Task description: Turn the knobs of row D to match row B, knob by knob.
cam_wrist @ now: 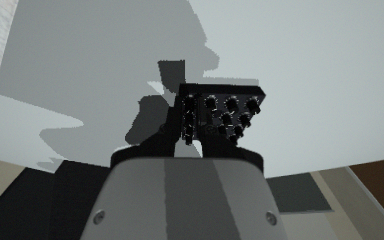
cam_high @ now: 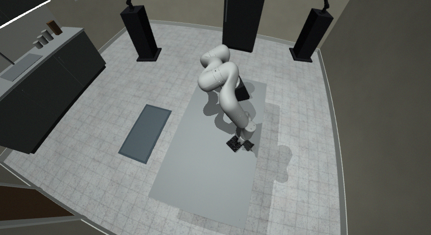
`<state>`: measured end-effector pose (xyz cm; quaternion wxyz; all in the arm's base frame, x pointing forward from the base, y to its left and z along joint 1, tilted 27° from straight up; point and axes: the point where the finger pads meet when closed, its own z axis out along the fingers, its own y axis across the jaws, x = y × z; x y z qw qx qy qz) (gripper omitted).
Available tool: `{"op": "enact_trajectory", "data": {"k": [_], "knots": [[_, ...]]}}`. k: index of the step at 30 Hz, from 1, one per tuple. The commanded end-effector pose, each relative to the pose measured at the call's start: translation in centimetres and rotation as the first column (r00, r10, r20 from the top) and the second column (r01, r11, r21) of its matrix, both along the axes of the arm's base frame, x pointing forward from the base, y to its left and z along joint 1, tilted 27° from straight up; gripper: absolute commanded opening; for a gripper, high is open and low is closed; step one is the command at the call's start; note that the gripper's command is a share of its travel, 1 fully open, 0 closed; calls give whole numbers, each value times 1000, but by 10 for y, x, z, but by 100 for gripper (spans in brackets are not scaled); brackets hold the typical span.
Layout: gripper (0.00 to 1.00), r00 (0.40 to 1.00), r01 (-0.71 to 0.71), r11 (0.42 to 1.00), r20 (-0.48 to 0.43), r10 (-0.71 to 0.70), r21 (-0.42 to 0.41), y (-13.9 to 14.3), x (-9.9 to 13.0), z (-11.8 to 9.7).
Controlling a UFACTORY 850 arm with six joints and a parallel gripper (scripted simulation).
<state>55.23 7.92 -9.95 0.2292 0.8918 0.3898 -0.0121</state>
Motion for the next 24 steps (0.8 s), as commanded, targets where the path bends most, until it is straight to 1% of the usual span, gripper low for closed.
{"op": "enact_trajectory", "data": {"k": [1,3,4,24], "knots": [[19,1000,0,1000,1,0,1,1,1,1],[19,1000,0,1000,1,0,1,1,1,1],[8,1000,0,1000,1,0,1,1,1,1],[8,1000,0,1000,1,0,1,1,1,1]]}}
